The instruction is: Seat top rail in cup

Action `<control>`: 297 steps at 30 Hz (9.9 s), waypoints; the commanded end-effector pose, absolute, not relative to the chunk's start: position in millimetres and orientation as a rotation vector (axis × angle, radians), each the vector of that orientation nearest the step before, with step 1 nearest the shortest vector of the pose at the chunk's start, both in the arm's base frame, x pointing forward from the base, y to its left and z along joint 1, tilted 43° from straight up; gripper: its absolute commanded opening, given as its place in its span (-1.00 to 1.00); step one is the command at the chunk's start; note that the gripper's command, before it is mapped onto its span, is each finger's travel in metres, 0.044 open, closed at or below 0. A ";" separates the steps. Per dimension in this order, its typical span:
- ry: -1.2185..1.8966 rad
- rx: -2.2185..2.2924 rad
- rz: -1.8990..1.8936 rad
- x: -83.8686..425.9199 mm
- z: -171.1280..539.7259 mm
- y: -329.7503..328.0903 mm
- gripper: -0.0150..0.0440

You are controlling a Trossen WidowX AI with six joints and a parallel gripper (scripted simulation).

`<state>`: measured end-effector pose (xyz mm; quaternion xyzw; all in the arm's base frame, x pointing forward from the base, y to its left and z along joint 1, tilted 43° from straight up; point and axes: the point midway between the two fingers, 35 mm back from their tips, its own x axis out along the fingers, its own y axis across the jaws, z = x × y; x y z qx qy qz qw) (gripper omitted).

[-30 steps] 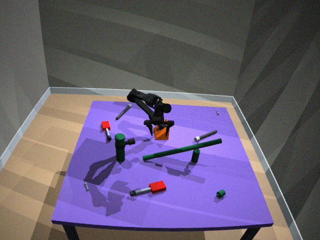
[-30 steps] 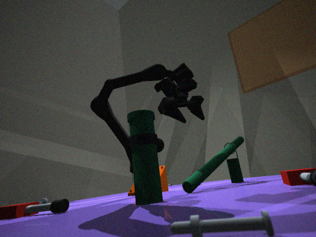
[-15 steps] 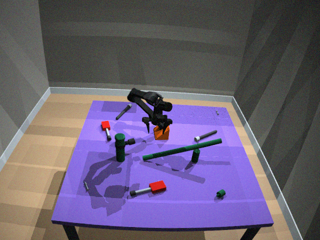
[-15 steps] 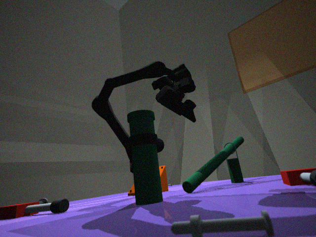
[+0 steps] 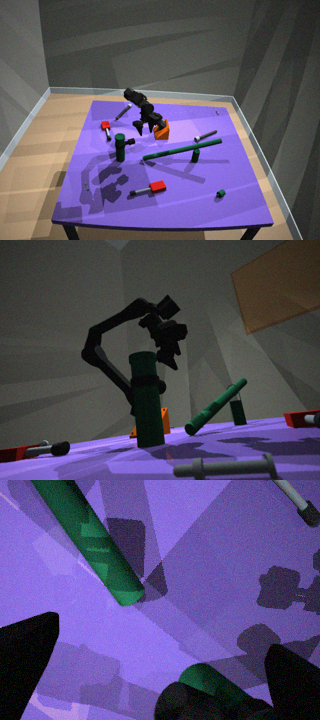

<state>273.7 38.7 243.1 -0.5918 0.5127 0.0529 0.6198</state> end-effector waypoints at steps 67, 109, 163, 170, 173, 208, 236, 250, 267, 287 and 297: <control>0.937 -2.301 0.902 265.7 238.5 -85.2 1.00; 0.973 -2.266 0.802 284.8 218.3 -94.3 -0.49; 1.079 -2.121 0.476 311.4 218.3 -89.5 -0.49; 1.079 -2.121 0.476 311.4 218.3 -89.5 -0.31; 1.079 -2.121 0.476 311.4 218.3 -89.5 -0.05; 1.121 -1.593 0.191 305.8 202.7 11.5 1.00; 0.845 -0.590 -0.488 279.5 197.3 116.2 1.00; 0.847 -0.208 -0.715 290.6 175.0 104.8 1.00; 0.615 0.660 -1.372 308.6 120.5 71.9 1.00; 0.613 0.659 -1.372 313.8 84.3 38.1 1.00; 0.613 0.660 -1.372 315.9 75.3 30.3 1.00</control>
